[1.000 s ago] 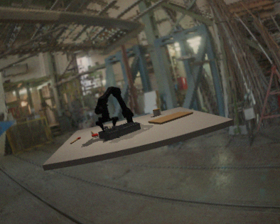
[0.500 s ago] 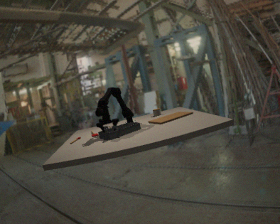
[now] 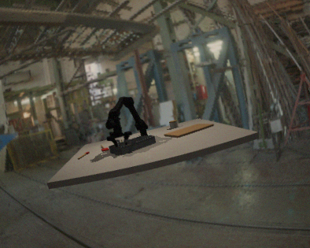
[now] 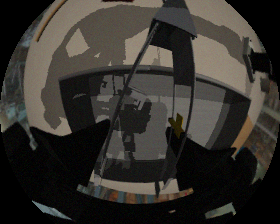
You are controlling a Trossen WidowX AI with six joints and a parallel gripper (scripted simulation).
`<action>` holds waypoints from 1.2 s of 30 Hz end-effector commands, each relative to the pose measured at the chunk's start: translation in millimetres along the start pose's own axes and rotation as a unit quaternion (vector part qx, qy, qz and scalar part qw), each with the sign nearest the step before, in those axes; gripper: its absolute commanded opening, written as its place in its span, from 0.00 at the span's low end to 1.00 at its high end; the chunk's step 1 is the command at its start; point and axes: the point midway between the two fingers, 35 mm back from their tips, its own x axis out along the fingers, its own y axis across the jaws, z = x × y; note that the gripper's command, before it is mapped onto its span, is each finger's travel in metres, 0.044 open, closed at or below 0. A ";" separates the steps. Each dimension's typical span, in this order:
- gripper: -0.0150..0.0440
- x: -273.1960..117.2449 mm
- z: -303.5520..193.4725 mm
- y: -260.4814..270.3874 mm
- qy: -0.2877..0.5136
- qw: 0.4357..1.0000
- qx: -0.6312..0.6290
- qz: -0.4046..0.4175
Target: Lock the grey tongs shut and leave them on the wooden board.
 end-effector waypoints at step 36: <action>0.40 -0.1 0.0 0.1 0.000 1.000 0.000 0.000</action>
